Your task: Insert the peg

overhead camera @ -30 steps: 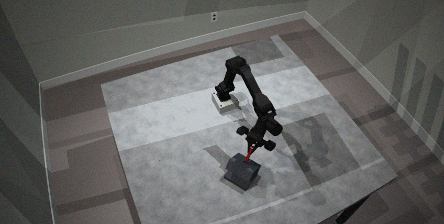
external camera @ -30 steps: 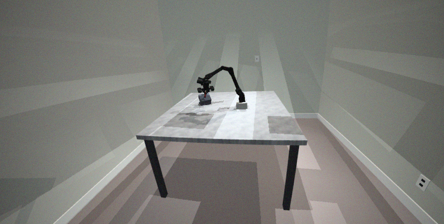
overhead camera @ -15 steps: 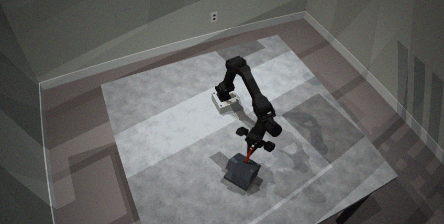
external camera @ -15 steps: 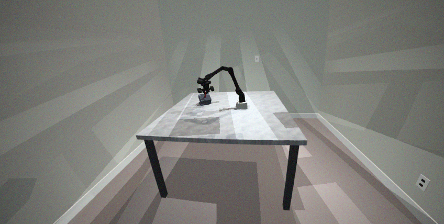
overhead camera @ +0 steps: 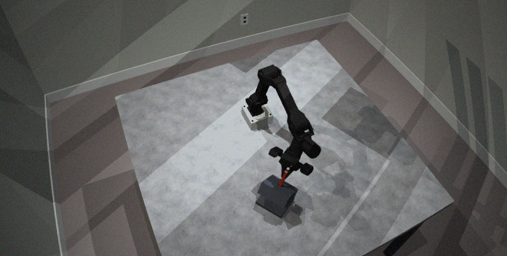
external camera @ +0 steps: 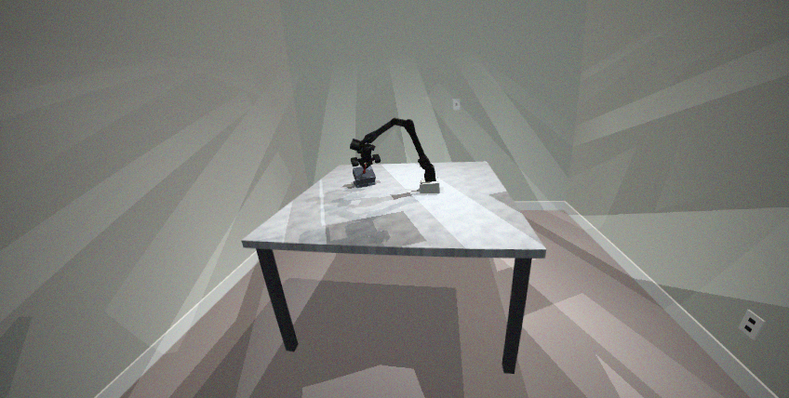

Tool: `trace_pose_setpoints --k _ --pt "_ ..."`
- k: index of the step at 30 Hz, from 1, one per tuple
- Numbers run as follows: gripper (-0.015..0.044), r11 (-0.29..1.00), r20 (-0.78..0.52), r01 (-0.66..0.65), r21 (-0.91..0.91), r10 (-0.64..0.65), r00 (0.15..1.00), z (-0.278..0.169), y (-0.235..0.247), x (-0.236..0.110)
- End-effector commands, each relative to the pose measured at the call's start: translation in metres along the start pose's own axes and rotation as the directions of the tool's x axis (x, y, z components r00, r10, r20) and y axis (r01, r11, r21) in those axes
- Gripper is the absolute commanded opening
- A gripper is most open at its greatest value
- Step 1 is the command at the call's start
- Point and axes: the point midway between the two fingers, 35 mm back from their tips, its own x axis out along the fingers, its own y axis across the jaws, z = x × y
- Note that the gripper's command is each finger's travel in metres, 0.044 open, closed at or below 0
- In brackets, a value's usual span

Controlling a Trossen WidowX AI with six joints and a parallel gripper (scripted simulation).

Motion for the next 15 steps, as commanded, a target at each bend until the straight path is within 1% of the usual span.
trace_pose_setpoints --k 1,15 --pt "0.0 1.0 -0.003 -0.002 -0.003 0.002 1.0 -0.0005 0.0002 0.0029" --pt "0.0 1.0 -0.002 -0.002 -0.003 0.002 1.0 -0.0004 0.0002 0.0111"
